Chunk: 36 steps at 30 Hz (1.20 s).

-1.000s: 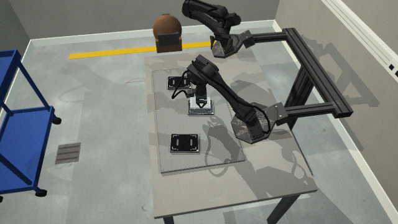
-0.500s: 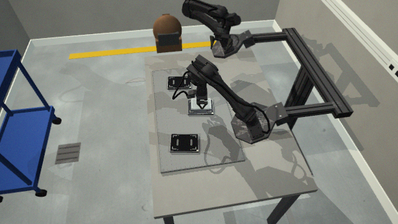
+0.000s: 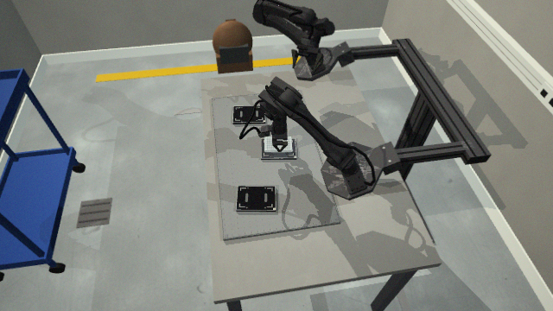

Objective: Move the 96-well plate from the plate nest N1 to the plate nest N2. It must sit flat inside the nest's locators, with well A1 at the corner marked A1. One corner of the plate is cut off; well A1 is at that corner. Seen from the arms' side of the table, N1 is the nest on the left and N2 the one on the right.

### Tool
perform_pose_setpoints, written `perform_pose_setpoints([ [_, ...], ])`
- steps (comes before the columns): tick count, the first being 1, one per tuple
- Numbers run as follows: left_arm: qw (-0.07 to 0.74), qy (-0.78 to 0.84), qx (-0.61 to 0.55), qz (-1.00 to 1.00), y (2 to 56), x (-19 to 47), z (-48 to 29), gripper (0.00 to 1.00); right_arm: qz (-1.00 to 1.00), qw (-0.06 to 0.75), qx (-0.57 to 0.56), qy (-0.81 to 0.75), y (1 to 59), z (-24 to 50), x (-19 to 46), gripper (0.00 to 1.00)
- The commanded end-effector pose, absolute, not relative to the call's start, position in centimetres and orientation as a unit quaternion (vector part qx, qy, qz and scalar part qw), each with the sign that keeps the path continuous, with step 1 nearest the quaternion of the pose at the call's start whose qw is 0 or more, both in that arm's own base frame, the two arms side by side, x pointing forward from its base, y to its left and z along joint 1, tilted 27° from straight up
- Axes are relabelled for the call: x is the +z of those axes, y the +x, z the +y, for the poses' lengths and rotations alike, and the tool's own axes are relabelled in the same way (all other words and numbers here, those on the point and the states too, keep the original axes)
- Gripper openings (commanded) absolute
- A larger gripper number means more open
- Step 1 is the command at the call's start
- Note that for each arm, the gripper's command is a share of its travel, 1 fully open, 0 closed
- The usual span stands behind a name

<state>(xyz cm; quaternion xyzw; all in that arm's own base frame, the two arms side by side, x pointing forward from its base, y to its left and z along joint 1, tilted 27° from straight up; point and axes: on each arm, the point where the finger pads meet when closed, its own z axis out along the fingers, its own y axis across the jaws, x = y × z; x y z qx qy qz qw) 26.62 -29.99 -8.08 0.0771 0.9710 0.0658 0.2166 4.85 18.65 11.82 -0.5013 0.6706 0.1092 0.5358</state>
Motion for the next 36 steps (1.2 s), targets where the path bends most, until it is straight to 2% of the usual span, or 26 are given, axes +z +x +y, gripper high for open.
perform_pose_setpoints([
  [1, 0.224, 0.084, 0.056, 0.969, 26.8, -7.4, -30.8, 0.80, 0.667, 0.546, 0.118, -0.494, 4.5, 19.1, 13.1, 1.00],
  [36, 0.219, 0.081, 0.070, 0.970, 28.1, -10.1, -30.1, 0.80, 0.667, 0.546, 0.118, -0.494, 4.5, 19.1, 13.1, 1.00],
])
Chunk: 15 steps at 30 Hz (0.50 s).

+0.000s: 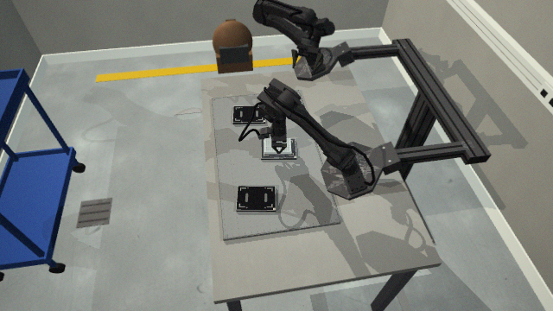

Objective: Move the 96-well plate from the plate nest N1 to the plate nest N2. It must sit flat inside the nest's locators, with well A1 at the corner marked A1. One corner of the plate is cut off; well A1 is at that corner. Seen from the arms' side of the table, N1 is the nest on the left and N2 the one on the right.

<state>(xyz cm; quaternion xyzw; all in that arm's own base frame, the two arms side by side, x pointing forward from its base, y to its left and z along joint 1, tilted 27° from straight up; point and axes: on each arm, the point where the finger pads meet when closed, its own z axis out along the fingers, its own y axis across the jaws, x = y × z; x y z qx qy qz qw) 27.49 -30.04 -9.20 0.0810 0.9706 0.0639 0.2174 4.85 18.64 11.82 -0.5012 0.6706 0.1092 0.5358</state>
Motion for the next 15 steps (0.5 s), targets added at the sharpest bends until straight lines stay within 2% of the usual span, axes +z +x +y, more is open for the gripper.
perform_pose_setpoints([
  [1, 0.215, 0.083, 0.077, 0.970, 27.9, -9.7, -30.0, 0.80, 0.667, 0.546, 0.118, -0.494, 4.5, 19.1, 13.1, 1.00],
  [15, 0.211, 0.083, 0.082, 0.971, 27.1, -8.7, -30.1, 0.80, 0.667, 0.546, 0.118, -0.494, 4.5, 19.1, 13.1, 1.00],
])
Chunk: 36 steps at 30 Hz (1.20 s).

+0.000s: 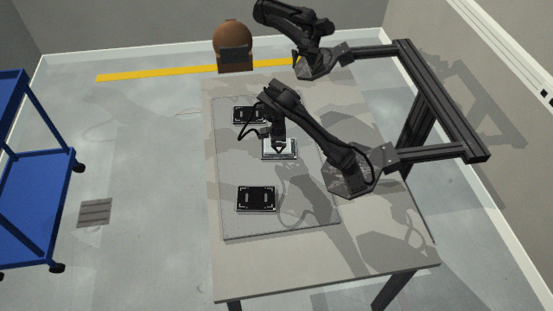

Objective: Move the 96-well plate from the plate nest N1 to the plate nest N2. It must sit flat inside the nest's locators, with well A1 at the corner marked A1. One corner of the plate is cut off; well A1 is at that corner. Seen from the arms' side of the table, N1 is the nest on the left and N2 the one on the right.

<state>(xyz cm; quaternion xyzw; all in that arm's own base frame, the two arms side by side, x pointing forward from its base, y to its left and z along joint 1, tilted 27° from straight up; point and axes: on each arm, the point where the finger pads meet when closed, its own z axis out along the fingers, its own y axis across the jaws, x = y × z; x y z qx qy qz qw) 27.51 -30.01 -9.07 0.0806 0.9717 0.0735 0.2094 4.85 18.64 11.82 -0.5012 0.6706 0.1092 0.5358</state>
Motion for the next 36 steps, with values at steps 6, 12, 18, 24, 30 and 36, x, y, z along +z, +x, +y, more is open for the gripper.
perform_pose_setpoints([
  [6, 0.214, 0.082, 0.079, 0.970, 27.0, -7.7, -30.4, 0.80, 0.667, 0.546, 0.118, -0.494, 4.5, 19.1, 13.1, 1.00],
  [12, 0.214, 0.082, 0.079, 0.970, 27.0, -7.7, -30.4, 0.80, 0.667, 0.546, 0.118, -0.494, 4.5, 19.1, 13.1, 1.00],
  [18, 0.211, 0.082, 0.076, 0.971, 27.1, -8.1, -30.4, 0.80, 0.667, 0.546, 0.118, -0.494, 4.5, 19.1, 13.1, 1.00],
  [24, 0.211, 0.082, 0.076, 0.971, 27.1, -8.1, -30.4, 0.80, 0.667, 0.546, 0.118, -0.494, 4.5, 19.1, 13.1, 1.00],
  [30, 0.211, 0.082, 0.081, 0.971, 26.4, -7.6, -29.8, 0.80, 0.667, 0.546, 0.118, -0.494, 4.5, 19.1, 13.1, 1.00],
  [36, 0.212, 0.083, 0.080, 0.970, 26.0, -7.2, -29.7, 0.80, 0.667, 0.546, 0.118, -0.494, 4.5, 19.1, 13.1, 1.00],
])
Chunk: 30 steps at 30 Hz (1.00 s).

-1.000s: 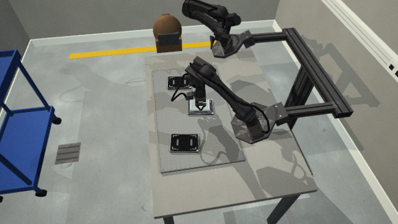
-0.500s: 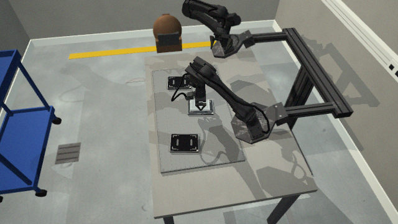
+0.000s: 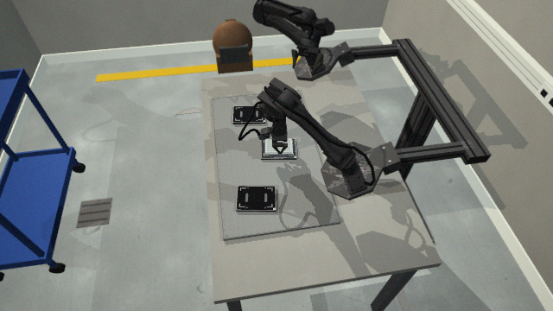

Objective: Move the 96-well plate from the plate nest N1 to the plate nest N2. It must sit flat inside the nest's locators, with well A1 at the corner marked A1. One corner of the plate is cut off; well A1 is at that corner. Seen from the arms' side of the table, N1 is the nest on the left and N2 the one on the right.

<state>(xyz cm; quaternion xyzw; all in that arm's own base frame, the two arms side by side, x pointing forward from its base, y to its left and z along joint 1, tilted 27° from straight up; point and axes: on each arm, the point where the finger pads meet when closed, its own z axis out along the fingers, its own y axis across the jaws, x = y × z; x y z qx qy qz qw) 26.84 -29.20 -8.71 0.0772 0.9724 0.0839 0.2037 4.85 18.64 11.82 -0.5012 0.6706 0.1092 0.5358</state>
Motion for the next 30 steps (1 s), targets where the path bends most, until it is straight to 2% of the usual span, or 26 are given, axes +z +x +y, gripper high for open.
perform_pose_setpoints([
  [1, 0.212, 0.083, 0.080, 0.970, 26.0, -7.2, -29.7, 0.80, 0.667, 0.546, 0.118, -0.494, 4.5, 19.1, 13.1, 1.00],
  [17, 0.213, 0.083, 0.073, 0.971, 26.3, -7.4, -30.1, 0.80, 0.667, 0.546, 0.118, -0.494, 4.5, 19.1, 13.1, 1.00],
  [30, 0.215, 0.086, 0.065, 0.971, 27.3, -10.2, -29.6, 0.80, 0.667, 0.546, 0.118, -0.494, 4.5, 19.1, 13.1, 1.00],
])
